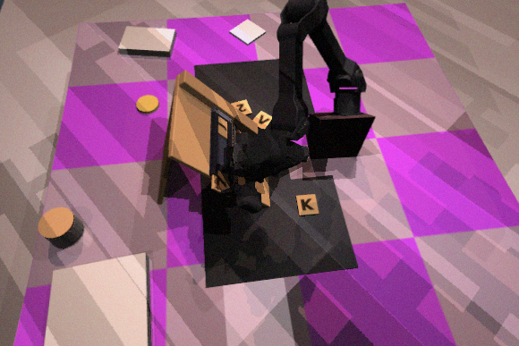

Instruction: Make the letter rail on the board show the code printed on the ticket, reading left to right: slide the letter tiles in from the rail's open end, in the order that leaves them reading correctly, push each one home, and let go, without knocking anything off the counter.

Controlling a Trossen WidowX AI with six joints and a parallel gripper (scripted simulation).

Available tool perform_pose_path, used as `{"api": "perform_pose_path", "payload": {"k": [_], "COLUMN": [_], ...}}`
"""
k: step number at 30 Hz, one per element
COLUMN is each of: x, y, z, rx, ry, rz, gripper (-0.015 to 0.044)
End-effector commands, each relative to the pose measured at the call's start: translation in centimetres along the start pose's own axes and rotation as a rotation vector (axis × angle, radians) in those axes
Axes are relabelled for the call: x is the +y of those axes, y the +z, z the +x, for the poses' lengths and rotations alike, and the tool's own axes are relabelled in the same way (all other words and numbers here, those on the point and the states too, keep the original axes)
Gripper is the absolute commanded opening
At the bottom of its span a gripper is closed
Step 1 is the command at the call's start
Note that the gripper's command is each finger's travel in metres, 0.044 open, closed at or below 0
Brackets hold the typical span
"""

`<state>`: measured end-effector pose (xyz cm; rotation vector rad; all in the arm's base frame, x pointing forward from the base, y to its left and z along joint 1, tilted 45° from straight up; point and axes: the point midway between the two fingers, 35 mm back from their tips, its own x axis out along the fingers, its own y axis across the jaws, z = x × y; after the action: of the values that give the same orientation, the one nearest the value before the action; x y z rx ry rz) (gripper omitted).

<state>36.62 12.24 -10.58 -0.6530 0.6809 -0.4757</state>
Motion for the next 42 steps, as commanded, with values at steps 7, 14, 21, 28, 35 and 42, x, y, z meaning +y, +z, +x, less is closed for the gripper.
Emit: {"api": "perform_pose_path", "payload": {"k": [7, 14, 21, 28, 35, 42], "x": [-0.5, -0.9, -1.3, -1.6, -2.0, -2.3], "y": [-0.1, -0.1, -0.1, -0.1, -0.1, -0.1], "z": [0.0, 0.0, 0.0, 0.0, 0.0, 0.0], "rx": [0.002, 0.002, 0.002, 0.002, 0.002, 0.002], "ry": [0.002, 0.002, 0.002, 0.002, 0.002, 0.002], "rz": [-0.007, -0.007, -0.008, -0.008, -0.008, -0.008], "gripper": [0.0, 0.0, 0.0, 0.0, 0.0, 0.0]}}
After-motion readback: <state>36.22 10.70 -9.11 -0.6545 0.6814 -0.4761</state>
